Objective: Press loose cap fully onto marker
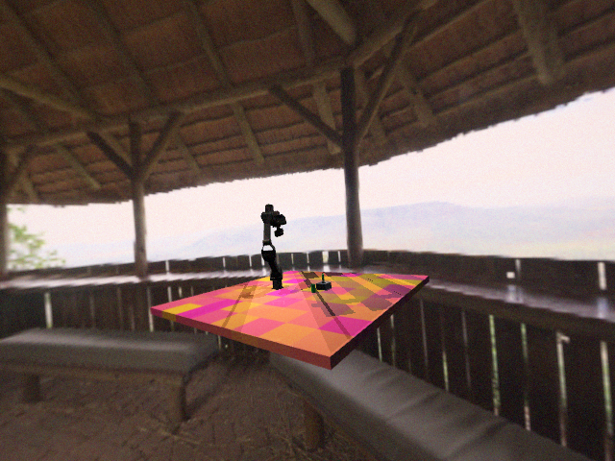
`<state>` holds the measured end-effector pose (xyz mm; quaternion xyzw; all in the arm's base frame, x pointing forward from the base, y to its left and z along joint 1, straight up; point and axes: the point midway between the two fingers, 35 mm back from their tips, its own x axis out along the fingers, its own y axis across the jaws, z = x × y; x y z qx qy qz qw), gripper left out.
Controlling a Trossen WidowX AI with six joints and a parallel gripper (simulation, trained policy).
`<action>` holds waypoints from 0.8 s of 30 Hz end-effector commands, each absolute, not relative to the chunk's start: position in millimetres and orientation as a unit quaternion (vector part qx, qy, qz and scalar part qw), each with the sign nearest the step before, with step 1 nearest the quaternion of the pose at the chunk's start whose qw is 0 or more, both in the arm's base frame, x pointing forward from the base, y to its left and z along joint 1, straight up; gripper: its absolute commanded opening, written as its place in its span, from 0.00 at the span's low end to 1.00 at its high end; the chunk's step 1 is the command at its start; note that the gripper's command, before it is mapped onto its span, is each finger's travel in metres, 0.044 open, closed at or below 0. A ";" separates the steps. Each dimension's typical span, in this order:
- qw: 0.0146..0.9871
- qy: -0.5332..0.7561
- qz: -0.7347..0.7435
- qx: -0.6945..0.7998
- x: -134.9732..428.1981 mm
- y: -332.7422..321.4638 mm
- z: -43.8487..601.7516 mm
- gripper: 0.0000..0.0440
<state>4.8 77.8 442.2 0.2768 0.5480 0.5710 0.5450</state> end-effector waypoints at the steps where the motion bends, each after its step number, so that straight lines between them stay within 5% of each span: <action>1: 0.557 0.554 0.557 0.271 0.7 84.1 437.3 0.72; 24: 0.623 0.575 0.455 0.272 -6.2 119.8 416.8 0.72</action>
